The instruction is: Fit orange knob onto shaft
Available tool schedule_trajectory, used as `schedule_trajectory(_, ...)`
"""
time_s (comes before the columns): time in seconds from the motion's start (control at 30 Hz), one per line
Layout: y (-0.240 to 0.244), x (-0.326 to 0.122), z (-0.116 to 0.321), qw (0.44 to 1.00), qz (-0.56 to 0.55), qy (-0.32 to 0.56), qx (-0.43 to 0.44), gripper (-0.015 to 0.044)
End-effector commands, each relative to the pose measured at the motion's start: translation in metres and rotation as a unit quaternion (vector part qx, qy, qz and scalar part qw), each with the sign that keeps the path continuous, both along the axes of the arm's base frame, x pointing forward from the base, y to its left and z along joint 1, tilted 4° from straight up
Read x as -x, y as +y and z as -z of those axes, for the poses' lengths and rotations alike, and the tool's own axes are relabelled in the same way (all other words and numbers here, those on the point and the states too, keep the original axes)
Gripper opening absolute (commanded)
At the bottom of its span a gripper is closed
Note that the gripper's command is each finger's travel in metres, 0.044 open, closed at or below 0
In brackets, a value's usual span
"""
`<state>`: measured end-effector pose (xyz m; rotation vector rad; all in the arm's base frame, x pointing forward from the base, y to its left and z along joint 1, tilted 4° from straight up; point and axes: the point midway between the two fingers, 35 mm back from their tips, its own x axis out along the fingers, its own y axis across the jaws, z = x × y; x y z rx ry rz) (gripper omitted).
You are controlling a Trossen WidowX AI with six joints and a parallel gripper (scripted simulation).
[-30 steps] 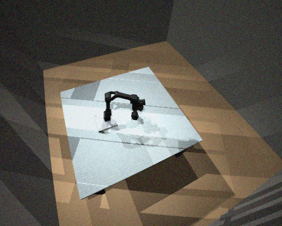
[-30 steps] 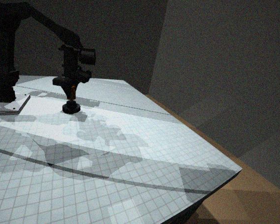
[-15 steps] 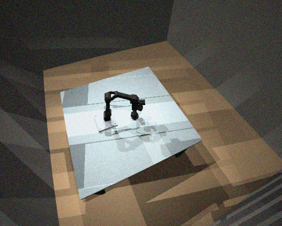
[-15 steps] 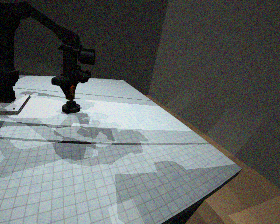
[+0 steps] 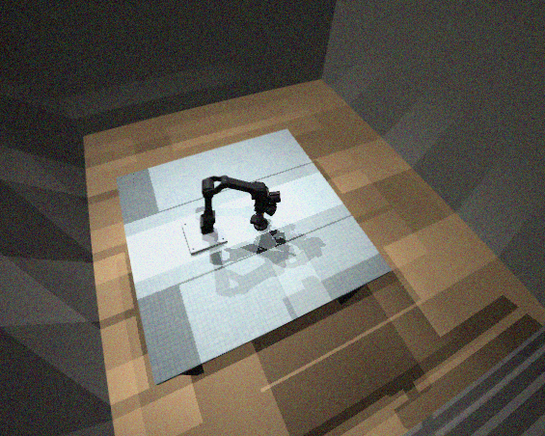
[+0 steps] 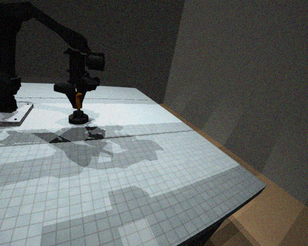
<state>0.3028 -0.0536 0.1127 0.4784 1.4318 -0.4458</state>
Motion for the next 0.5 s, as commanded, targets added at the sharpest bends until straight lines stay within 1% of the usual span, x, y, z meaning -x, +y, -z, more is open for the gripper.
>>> schedule_trajectory(0.0, -0.0006, -0.0045, -0.0017, 1.000, 0.004, -0.004, 0.000, 0.0000)
schedule_trajectory(0.47, -0.0015, -0.0093, 0.0023, 1.000, 0.004, -0.004, 0.000, 0.0000)
